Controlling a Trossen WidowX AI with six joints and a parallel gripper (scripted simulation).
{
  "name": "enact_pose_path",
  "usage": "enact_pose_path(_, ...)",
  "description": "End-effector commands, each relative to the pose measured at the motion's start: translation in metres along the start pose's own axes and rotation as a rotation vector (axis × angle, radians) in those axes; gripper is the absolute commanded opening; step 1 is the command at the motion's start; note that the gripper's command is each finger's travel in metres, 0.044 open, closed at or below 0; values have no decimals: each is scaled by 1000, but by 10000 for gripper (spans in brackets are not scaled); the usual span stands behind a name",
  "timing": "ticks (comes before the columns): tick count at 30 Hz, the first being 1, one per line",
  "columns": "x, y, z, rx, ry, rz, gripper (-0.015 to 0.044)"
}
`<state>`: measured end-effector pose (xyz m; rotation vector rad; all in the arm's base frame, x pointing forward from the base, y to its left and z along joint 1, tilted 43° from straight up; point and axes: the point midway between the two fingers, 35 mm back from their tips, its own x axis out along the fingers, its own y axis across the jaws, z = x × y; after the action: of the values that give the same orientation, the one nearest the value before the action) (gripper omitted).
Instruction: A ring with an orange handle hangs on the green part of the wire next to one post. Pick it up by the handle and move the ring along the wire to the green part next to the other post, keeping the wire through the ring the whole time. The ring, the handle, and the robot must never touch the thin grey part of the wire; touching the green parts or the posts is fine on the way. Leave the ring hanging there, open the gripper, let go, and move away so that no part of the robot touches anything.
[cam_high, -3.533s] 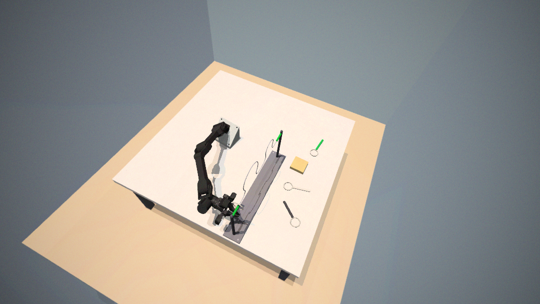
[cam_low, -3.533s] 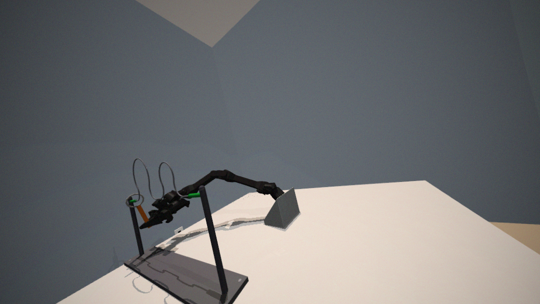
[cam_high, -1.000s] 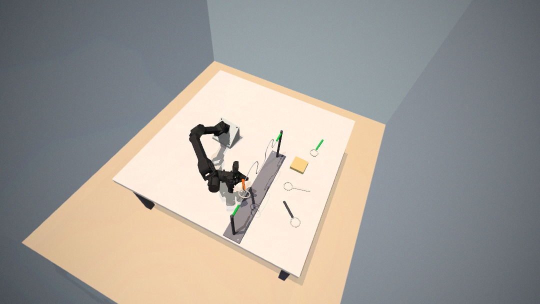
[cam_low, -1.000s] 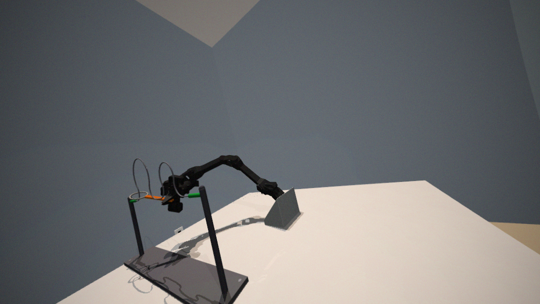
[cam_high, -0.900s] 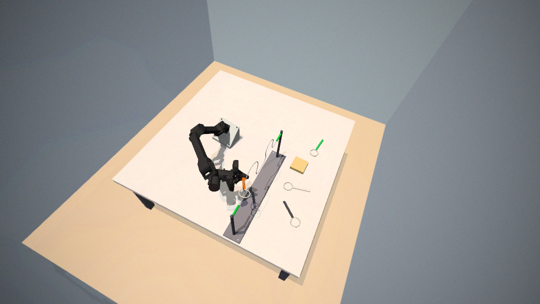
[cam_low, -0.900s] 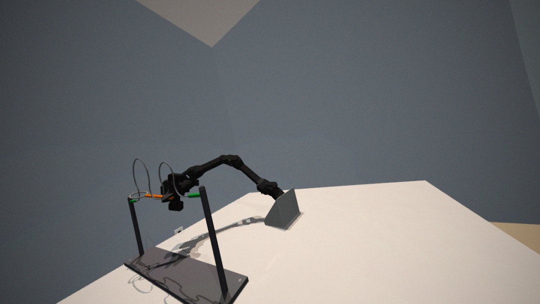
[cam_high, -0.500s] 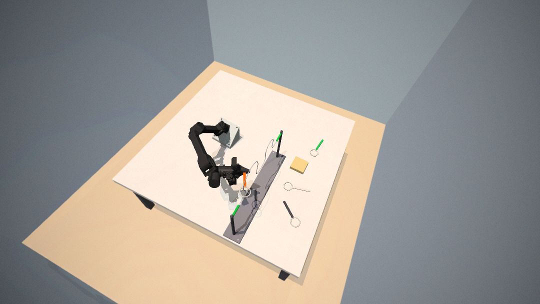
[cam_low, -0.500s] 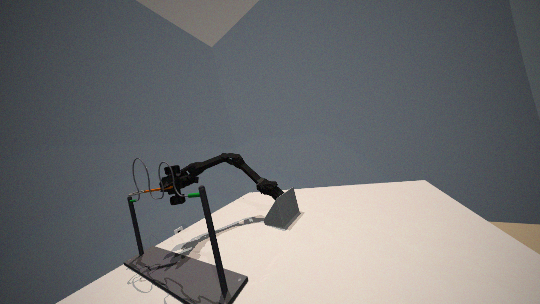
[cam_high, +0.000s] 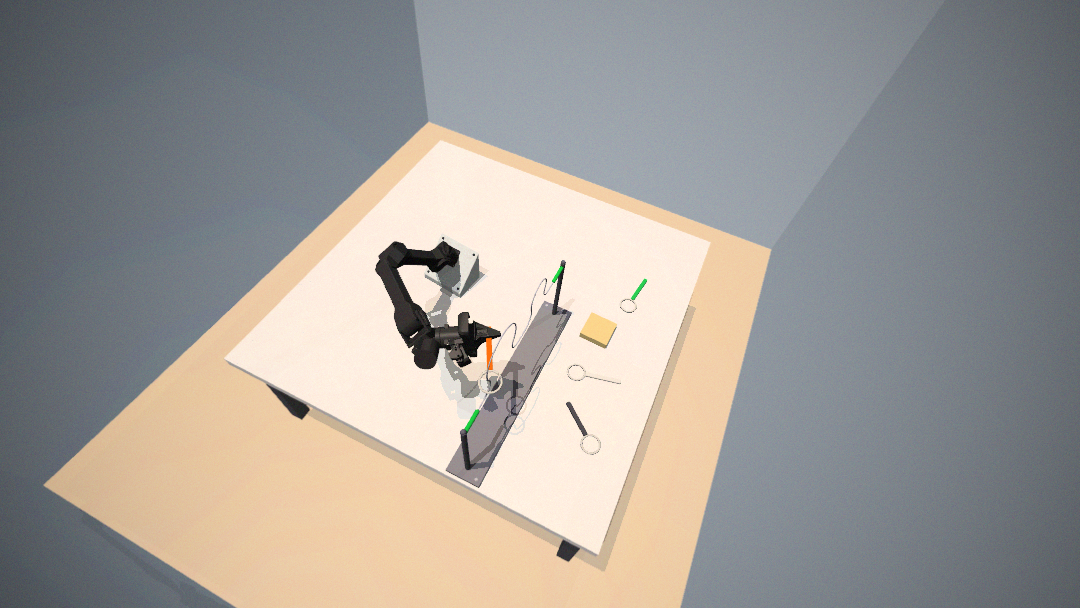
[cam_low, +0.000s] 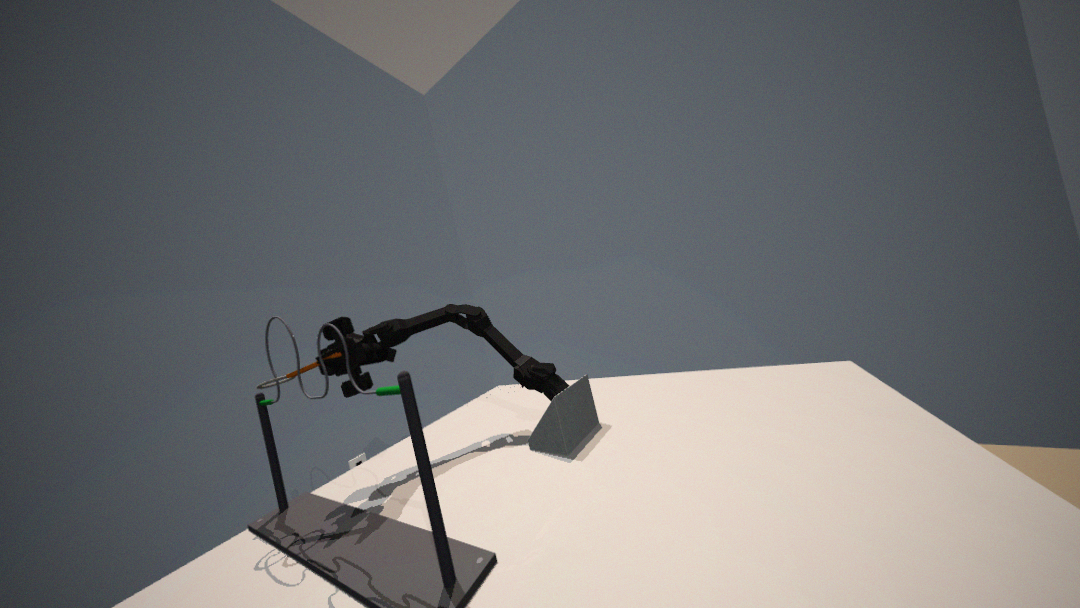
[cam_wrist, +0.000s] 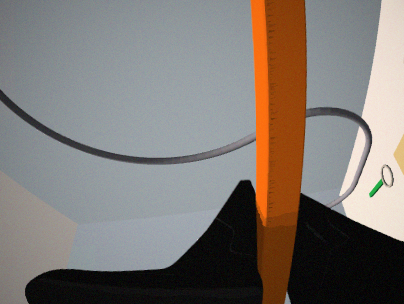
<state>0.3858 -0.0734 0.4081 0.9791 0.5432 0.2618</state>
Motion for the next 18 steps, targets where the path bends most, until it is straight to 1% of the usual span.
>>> enact_pose_path(1, -1, 11, 0, 33, 0, 31, -150)
enact_pose_path(18, -3, 33, 3, 131, 1, 83, -150)
